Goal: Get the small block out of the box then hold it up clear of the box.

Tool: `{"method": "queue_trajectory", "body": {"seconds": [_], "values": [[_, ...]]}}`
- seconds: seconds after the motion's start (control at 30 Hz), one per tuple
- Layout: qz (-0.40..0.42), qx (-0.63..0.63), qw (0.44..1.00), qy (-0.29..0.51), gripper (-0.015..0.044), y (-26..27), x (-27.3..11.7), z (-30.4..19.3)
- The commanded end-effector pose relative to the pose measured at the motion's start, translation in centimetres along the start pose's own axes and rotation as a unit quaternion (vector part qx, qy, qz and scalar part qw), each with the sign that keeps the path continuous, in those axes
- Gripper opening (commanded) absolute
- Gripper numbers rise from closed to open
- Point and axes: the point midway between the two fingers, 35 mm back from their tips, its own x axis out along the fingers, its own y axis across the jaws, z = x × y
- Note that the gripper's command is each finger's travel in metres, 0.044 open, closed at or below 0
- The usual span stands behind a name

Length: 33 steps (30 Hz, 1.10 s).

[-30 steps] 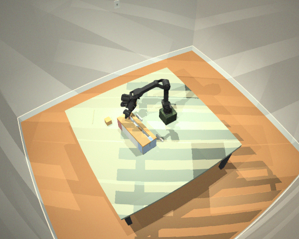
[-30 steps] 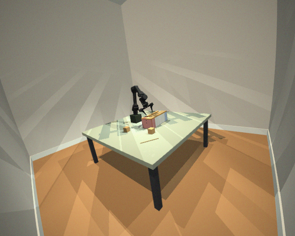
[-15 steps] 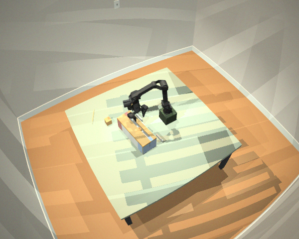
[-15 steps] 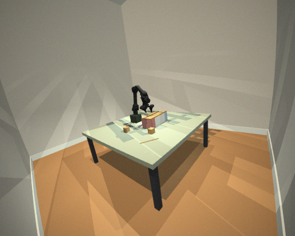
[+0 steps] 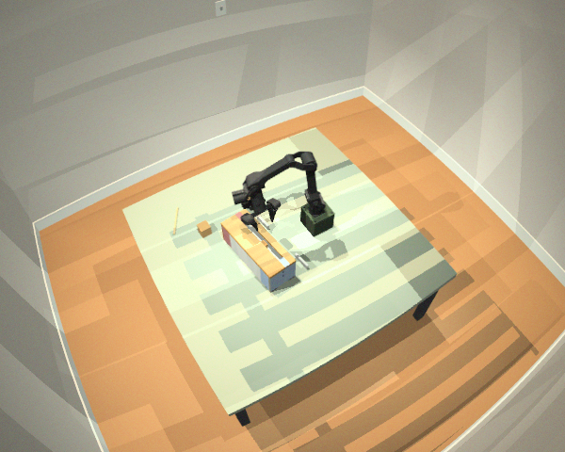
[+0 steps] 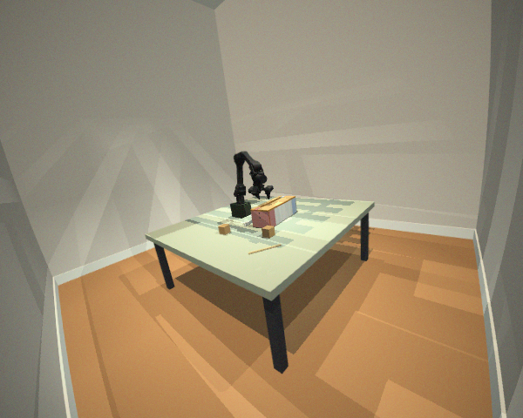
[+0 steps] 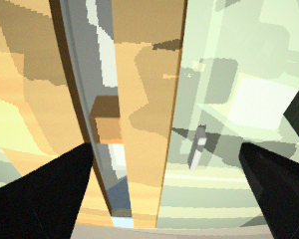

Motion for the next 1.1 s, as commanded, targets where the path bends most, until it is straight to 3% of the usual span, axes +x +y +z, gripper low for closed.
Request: {"method": "queue_trajectory", "body": {"seconds": [0.0, 1.07], "values": [[-0.005, 0.005, 1.000, 0.004, 0.0400, -0.1, 1.0, 0.2], [-0.005, 0.005, 1.000, 0.004, 0.0400, -0.5, 5.9, 1.8]]}}
